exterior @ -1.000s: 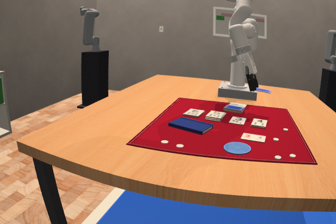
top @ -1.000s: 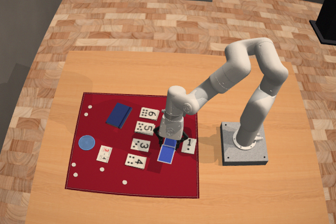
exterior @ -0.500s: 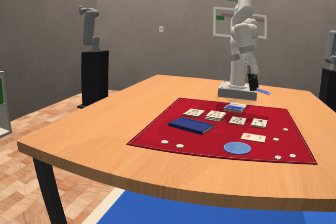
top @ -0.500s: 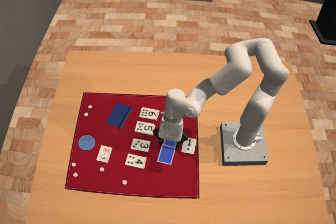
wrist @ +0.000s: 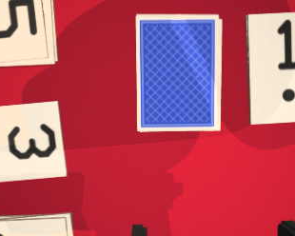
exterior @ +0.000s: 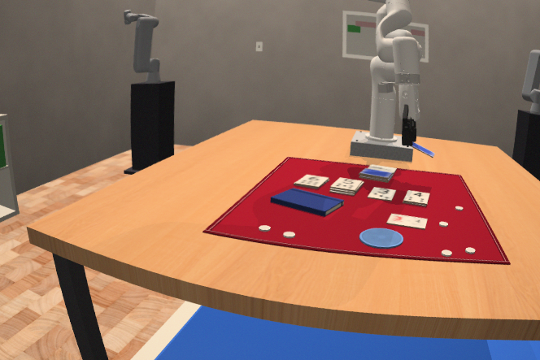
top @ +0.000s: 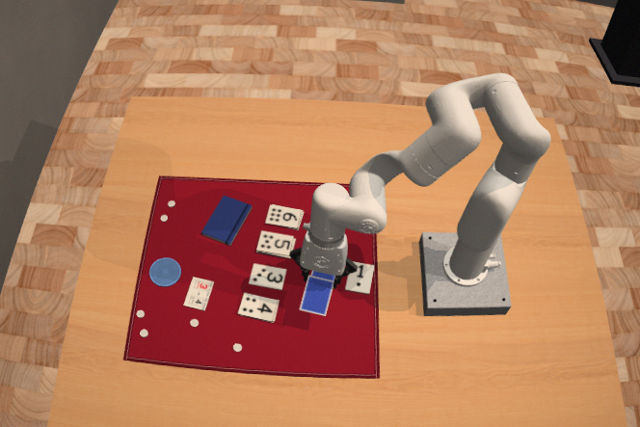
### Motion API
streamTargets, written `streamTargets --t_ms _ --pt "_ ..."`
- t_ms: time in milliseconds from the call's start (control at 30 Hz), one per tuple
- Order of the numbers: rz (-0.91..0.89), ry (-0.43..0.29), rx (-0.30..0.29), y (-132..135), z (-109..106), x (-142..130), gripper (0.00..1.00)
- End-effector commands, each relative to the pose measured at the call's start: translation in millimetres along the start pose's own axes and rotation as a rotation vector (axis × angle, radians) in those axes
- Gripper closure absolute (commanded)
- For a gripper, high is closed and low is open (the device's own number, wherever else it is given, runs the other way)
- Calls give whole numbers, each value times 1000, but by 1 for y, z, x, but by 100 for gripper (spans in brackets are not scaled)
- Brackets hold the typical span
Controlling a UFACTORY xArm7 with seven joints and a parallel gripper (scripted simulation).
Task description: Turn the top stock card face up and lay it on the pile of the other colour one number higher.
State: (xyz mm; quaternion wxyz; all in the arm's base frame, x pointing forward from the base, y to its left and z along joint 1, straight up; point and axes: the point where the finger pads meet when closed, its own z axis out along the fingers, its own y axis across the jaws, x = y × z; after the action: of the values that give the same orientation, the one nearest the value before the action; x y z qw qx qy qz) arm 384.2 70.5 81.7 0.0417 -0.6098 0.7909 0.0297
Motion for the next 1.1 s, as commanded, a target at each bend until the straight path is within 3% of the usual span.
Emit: streamTargets --t_ms 0,267,367,433,800,933,1000,1067 --pt "3 86 -6 -1 -1 -2 26" --pt "3 238 -1 -1 -1 -4 26" --pt "3 341 2 -1 0 -6 26" --pt "3 341 2 -1 0 -6 26" --pt "1 748 10 -1 4 -12 26" --pt "0 879 16 -1 5 -14 26" --pt "0 879 16 -1 5 -14 26" --pt "1 964 14 -1 6 -14 26"
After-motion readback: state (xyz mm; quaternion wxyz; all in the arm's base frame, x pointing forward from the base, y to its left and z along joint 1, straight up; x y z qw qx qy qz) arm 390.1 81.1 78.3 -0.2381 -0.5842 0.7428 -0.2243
